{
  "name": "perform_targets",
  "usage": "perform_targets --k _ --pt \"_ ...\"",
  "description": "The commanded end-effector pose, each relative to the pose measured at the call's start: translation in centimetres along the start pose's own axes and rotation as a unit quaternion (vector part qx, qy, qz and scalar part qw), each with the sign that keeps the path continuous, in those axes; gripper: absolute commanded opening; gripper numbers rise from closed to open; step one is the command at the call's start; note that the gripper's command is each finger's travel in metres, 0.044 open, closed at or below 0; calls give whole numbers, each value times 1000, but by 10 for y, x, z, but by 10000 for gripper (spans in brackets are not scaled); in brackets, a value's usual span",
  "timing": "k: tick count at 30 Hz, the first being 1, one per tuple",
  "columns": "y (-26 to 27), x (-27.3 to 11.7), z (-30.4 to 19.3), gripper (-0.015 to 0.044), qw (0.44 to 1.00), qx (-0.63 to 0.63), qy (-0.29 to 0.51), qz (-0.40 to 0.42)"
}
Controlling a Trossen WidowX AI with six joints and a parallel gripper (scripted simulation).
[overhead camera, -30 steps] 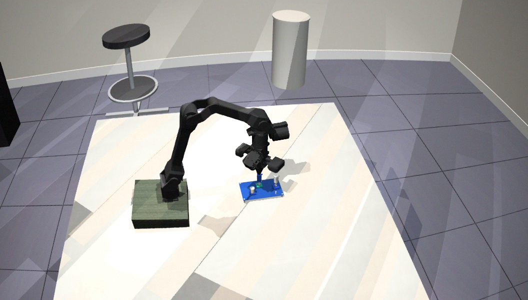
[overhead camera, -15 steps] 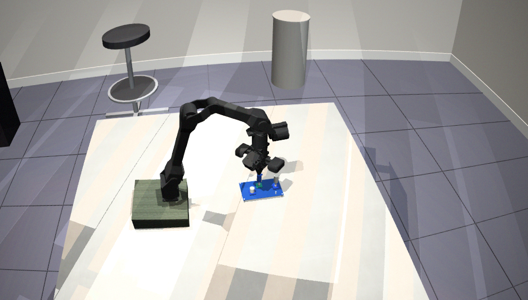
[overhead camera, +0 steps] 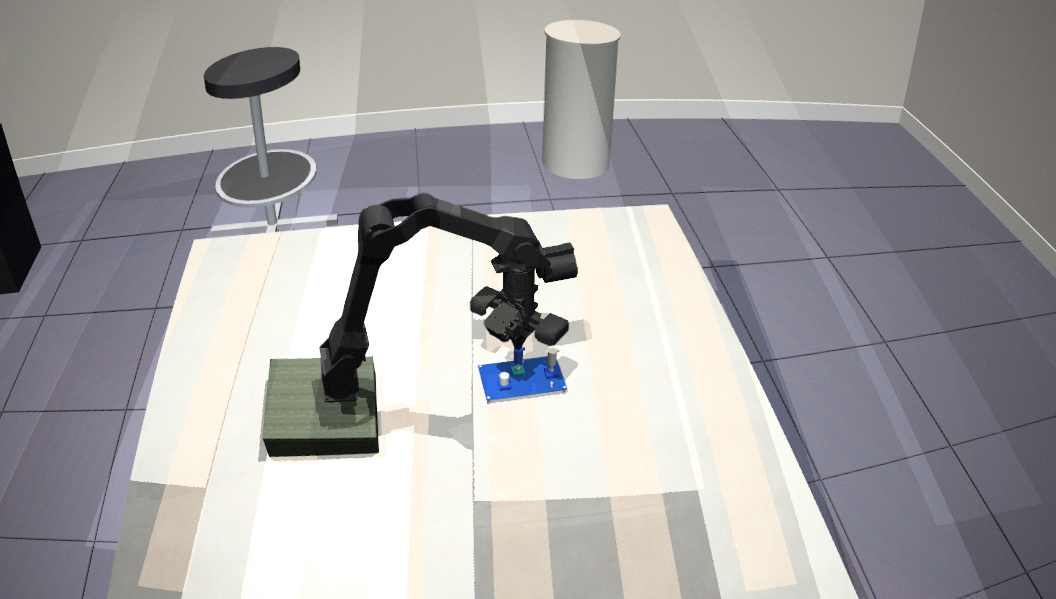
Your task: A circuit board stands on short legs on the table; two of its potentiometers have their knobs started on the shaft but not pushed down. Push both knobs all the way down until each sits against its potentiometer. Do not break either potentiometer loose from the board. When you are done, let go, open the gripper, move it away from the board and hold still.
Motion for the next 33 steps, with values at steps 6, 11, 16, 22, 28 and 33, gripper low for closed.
perform_targets --k 6,11,16,22,28,33 --pt "1 11 0 0 1000 -2 -3 0" --pt "1 11 0 0 1000 -2 -3 0" --pt "1 13 0 0 1000 -2 -3 0" --pt "1 16 0 0 1000 -2 -3 0" --pt "1 16 0 0 1000 -2 -3 0" --pt "1 20 0 0 1000 -2 -3 0"
Point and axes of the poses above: the point midway between the two fingers, 35 mm back from their tips, its own x axis out along the fingers, its own y axis across the jaws, z = x × y, the point moved 2 cm from there along -x, back along the fingers, and after that the axes turned 7 degrees about -x, right-handed, at the moved point
